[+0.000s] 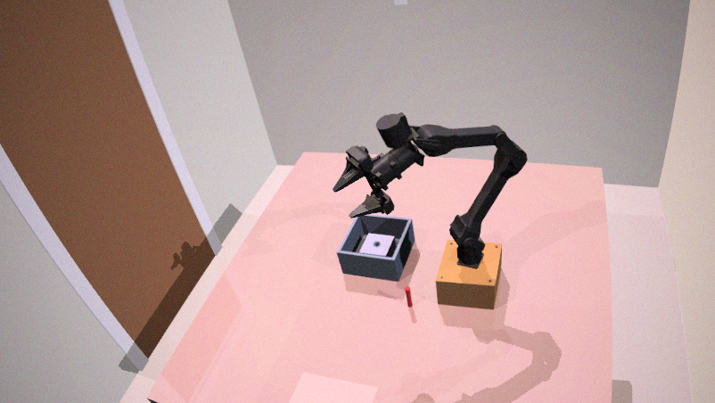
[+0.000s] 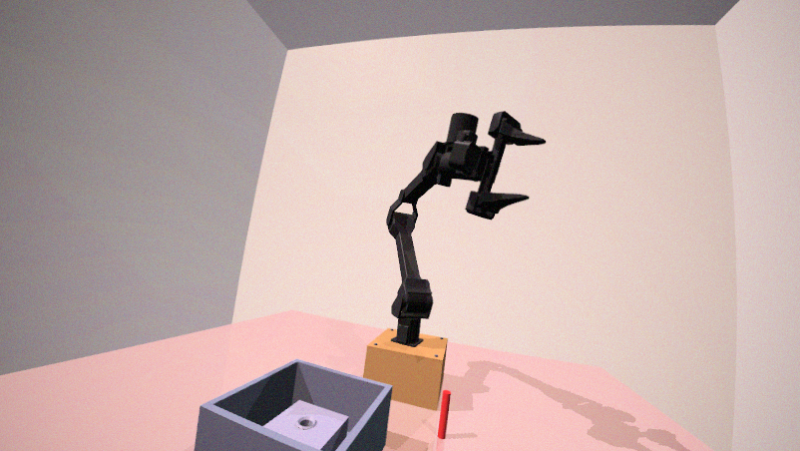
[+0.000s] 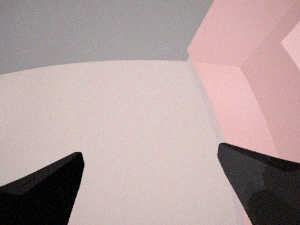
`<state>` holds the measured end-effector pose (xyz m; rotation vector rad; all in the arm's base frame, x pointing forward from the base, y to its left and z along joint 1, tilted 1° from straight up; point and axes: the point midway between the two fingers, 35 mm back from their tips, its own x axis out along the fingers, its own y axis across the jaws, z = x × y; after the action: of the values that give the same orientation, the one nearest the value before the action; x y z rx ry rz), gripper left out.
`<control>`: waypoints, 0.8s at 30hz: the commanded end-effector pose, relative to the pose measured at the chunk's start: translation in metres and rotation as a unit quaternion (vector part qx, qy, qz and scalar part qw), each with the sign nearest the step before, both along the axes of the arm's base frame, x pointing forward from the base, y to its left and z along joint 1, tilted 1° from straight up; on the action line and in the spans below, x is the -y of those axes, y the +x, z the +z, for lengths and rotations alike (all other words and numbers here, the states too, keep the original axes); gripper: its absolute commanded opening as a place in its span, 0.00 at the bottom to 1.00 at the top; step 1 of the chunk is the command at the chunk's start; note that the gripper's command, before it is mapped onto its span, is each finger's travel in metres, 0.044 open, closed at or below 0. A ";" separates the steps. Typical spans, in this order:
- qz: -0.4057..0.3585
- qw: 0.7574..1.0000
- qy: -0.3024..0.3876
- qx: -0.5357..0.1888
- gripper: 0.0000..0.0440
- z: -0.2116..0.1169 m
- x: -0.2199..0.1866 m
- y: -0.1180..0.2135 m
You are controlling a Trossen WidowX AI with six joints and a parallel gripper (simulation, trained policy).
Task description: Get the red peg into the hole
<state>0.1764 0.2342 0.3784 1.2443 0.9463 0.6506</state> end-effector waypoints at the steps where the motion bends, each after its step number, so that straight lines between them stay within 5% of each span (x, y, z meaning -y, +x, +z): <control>1: -0.025 0.998 -0.047 -0.026 1.00 -0.029 0.007 0.011; 12: -0.079 0.969 -0.200 -0.122 1.00 -0.117 0.040 0.024; 24: -0.085 0.899 -0.357 -0.240 1.00 -0.199 0.073 0.007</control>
<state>0.1877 0.1672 0.1948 0.8536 1.2683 -0.1108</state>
